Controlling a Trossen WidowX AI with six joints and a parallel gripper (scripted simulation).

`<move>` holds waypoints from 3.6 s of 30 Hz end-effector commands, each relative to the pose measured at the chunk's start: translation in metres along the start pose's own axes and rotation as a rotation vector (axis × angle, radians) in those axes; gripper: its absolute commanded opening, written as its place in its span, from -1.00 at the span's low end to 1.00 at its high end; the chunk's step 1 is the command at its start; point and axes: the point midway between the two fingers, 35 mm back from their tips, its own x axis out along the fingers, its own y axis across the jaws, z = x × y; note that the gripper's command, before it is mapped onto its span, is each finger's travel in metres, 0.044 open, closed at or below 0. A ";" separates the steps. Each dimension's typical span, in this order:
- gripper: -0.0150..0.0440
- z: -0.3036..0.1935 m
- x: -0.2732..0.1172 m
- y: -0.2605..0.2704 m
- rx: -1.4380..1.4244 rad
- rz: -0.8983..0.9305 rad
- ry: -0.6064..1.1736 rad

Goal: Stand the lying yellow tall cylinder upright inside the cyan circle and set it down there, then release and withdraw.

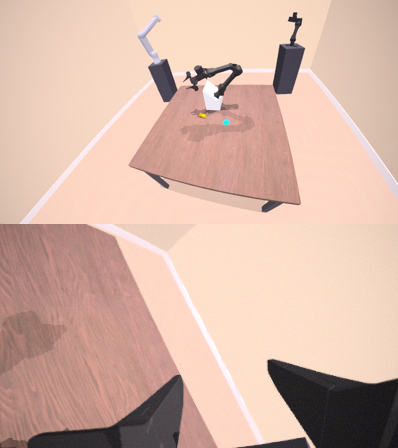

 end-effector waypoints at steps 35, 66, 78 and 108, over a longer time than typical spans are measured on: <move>0.56 -0.031 -0.019 0.245 -1.168 1.320 -0.276; -0.14 -0.074 0.013 0.342 -1.169 1.320 -0.277; -0.14 -0.069 0.014 0.330 -1.135 1.292 -0.233; -0.14 -0.035 -0.011 0.258 -1.160 1.312 -0.263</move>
